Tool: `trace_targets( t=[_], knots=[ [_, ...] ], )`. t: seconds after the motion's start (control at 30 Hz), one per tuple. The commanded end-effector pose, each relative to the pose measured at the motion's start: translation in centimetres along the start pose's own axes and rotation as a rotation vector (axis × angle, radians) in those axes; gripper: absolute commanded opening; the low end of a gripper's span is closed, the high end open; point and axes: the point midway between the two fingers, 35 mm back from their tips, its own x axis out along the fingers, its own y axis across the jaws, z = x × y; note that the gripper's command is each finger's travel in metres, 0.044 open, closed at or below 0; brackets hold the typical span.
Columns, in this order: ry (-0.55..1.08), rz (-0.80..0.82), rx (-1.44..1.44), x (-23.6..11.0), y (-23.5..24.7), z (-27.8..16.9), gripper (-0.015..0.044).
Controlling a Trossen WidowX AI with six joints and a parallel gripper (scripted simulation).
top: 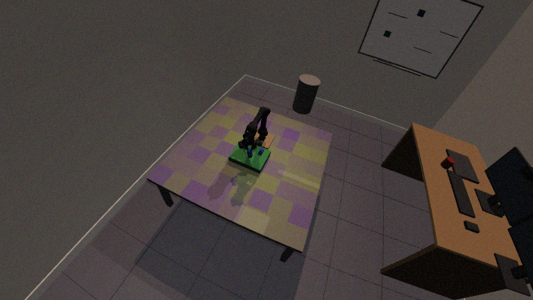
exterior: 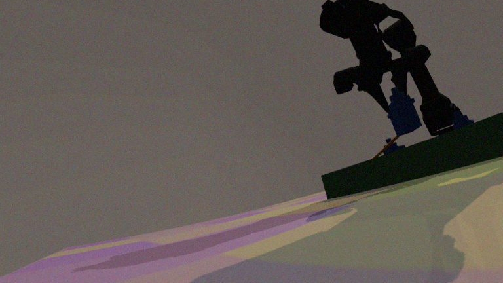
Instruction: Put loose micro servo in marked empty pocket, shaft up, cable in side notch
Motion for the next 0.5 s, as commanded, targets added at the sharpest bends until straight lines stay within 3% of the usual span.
trace_targets(
  t=[0.0, 0.47],
  knots=[
    [0.003, -0.001, 0.141, -0.01, -0.03, -0.04, 0.0000],
    [0.002, -0.002, 0.627, -0.01, -0.03, -0.04, 0.0000]
  ],
)
